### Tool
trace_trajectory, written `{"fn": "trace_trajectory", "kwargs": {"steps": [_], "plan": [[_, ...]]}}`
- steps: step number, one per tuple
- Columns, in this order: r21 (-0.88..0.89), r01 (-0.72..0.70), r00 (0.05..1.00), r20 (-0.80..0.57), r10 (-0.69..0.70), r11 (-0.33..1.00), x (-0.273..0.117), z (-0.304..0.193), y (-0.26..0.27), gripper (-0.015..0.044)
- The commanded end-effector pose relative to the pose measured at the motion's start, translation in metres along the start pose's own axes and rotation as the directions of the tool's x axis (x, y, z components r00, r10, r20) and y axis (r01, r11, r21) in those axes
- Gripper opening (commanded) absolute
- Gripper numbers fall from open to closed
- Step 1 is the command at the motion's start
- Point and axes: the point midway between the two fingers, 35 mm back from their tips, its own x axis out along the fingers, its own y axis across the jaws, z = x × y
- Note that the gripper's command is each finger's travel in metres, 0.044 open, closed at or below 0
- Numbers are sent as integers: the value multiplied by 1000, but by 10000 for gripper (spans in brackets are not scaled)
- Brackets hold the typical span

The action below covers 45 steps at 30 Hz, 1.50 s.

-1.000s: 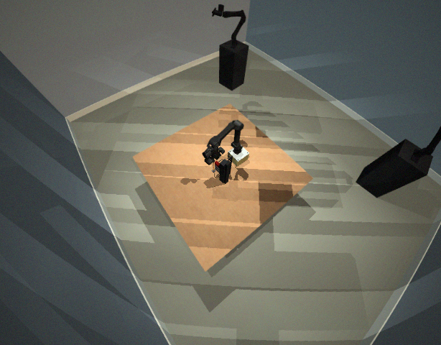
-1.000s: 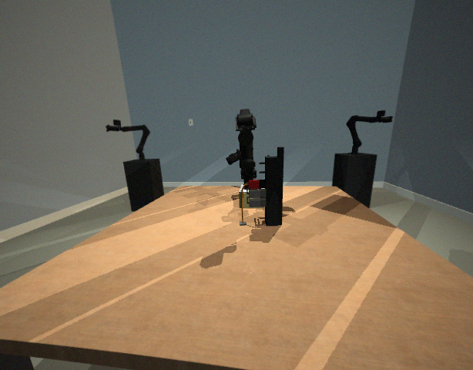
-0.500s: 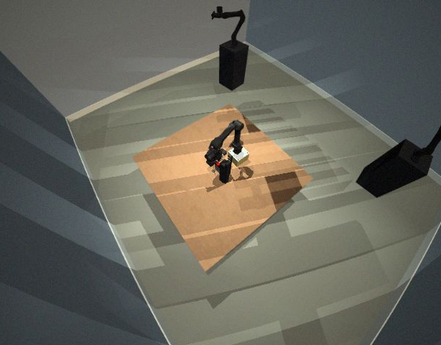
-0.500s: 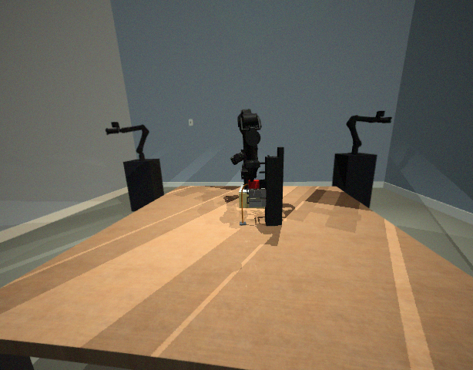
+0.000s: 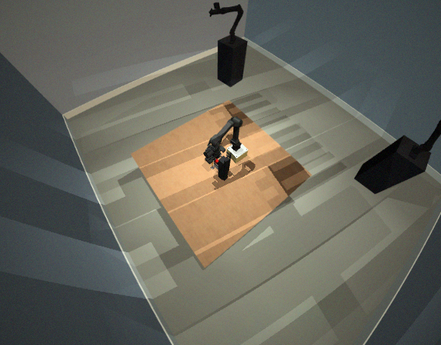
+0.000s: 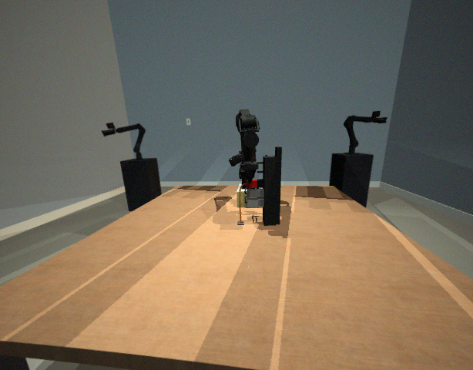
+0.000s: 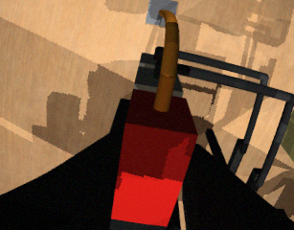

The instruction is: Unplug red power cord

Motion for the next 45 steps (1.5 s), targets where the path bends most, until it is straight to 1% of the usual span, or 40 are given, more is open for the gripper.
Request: {"fn": "trace_trajectory", "kwargs": {"steps": [1,5,37,45], "plan": [[0,1,1000,0,-1,1000,0,0,0,22],[0,1,1000,0,-1,1000,0,0,0,0],[2,0,1000,7,0,1000,-1,49,0,0],[4,0,1000,8,0,1000,0,40,-1,210]]}}
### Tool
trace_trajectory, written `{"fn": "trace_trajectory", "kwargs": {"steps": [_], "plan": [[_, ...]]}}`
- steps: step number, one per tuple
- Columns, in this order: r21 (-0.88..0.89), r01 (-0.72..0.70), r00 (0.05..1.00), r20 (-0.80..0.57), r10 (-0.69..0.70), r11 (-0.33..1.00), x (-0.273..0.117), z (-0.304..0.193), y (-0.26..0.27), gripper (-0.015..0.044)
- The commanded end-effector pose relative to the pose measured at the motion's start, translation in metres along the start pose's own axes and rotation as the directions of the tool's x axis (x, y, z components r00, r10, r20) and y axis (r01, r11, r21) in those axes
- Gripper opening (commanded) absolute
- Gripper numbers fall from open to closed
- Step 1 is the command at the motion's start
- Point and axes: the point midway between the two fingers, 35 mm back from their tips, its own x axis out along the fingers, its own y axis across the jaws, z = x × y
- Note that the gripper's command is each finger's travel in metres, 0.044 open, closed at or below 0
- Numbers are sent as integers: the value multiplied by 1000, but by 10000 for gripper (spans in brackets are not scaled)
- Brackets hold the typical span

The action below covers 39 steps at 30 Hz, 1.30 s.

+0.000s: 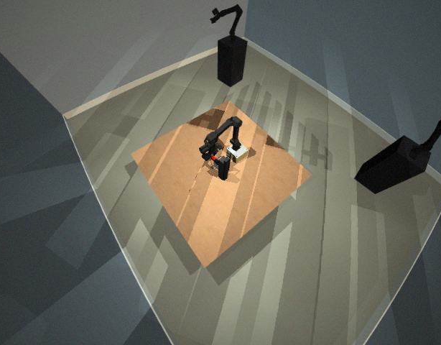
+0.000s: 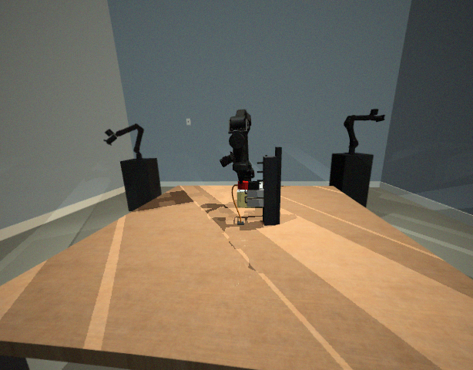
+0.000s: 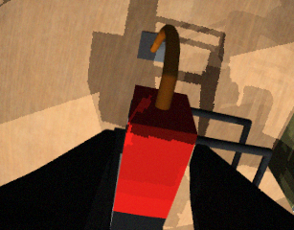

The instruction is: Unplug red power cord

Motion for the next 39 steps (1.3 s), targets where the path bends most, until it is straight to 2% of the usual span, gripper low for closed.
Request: {"fn": "trace_trajectory", "kwargs": {"steps": [1,9,15,39], "plan": [[4,-5,1000,6,5,1000,-1,0,0,236],[3,-5,1000,7,5,1000,-5,18,2,440],[3,-5,1000,12,5,1000,-14,60,0,440],[3,-5,1000,12,5,1000,-14,60,0,440]]}}
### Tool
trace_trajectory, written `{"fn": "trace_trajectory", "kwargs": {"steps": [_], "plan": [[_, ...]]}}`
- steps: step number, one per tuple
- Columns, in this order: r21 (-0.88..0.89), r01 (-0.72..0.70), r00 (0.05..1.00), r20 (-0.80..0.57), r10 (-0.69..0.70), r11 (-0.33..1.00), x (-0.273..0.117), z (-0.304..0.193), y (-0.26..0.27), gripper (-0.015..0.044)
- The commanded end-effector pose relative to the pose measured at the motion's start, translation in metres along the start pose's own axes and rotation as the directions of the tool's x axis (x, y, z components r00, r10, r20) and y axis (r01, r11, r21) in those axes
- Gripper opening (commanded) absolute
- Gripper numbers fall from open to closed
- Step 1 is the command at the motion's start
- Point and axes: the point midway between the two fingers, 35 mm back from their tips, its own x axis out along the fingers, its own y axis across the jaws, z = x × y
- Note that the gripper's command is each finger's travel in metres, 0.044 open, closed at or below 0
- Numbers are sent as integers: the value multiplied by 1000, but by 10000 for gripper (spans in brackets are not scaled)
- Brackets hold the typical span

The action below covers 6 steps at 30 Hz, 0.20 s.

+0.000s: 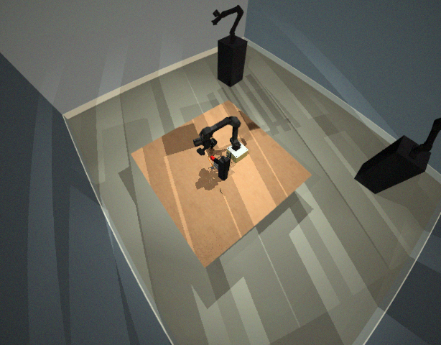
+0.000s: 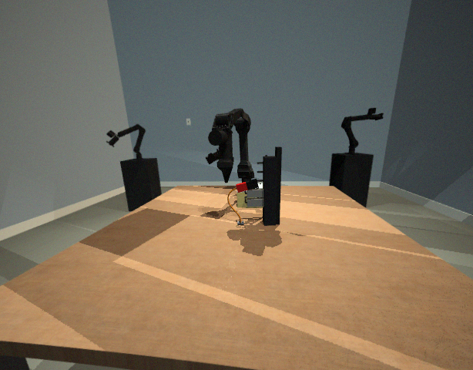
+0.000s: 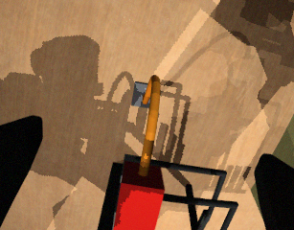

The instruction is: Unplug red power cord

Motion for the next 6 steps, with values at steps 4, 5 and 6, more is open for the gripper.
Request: {"fn": "trace_trajectory", "kwargs": {"steps": [4,5,6], "plan": [[-4,1,1000,-4,-1,1000,0,0,0,440],[-4,1,1000,-4,-1,1000,0,0,0,440],[-4,1,1000,-4,-1,1000,0,0,0,440]]}}
